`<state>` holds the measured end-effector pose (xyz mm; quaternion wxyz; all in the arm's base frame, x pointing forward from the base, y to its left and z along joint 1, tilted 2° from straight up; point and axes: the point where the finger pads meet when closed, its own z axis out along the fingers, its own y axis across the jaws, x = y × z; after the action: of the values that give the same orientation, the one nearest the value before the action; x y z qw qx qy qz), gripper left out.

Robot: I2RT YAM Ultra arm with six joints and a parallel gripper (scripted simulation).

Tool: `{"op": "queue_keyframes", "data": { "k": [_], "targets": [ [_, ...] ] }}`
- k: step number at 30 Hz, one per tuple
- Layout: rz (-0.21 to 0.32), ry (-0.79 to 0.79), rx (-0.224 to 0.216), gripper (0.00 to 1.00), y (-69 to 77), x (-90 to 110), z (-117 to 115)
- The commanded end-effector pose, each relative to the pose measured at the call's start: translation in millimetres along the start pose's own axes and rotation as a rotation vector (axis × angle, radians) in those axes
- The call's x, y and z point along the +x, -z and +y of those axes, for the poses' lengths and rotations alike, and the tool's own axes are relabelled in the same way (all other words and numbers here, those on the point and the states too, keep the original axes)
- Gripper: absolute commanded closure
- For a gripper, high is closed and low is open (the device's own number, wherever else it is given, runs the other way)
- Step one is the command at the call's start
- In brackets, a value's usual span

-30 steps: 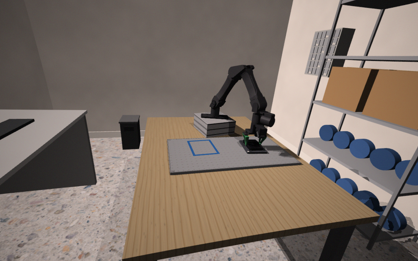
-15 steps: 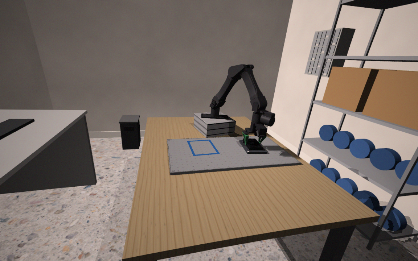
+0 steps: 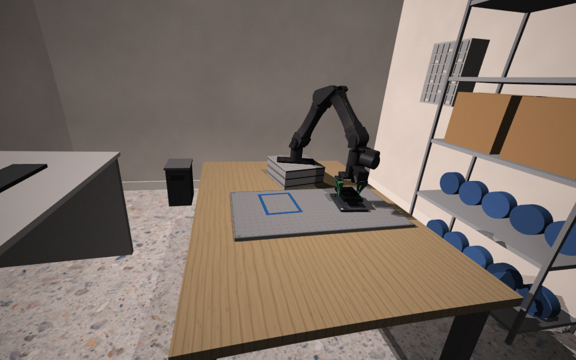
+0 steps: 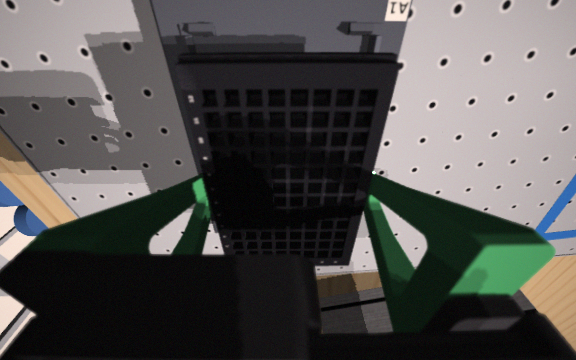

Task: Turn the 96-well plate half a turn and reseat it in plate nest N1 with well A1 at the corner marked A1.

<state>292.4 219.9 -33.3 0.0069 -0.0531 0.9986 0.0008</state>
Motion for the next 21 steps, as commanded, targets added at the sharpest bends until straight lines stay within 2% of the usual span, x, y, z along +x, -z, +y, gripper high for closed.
{"op": "queue_keyframes", "data": {
  "k": [1,21],
  "targets": [
    [-0.028,0.0,-0.016,1.0,16.2,-6,4],
    [-0.028,0.0,-0.016,1.0,46.3,-5,3]
  ]
}}
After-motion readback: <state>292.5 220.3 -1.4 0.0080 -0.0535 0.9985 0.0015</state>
